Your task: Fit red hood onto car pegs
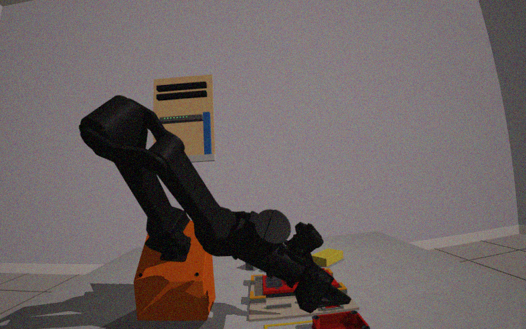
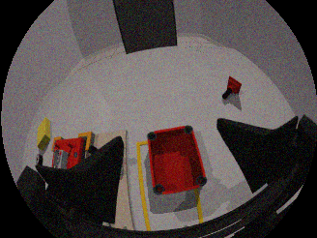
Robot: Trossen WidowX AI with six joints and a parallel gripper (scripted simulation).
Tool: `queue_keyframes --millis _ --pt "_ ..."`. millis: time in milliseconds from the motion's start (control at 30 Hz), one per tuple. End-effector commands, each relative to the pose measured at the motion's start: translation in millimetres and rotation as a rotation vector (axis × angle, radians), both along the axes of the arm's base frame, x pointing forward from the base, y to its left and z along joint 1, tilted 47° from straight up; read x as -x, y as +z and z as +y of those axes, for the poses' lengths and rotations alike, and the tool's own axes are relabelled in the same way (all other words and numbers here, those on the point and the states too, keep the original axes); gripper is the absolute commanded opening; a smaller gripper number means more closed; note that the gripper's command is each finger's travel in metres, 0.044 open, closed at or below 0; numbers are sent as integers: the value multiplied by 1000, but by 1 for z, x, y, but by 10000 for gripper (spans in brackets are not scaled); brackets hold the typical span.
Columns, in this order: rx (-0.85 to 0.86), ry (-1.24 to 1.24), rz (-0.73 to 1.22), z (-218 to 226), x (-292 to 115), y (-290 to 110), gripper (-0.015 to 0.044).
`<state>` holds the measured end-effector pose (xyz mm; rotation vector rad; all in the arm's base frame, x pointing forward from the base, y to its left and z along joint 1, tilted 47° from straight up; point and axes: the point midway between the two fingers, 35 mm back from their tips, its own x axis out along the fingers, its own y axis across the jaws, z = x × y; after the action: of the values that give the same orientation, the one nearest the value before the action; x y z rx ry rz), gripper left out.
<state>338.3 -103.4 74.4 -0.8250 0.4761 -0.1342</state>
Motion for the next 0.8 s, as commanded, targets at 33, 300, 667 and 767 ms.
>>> queue_keyframes --millis 33,300,667,767 --pt "5 8 -3 0 1 -1 440" --pt "5 8 -4 -4 -1 -4 440" --pt "5 8 -5 -9 -2 -8 440" --pt "5 8 -5 -11 -2 -9 440"
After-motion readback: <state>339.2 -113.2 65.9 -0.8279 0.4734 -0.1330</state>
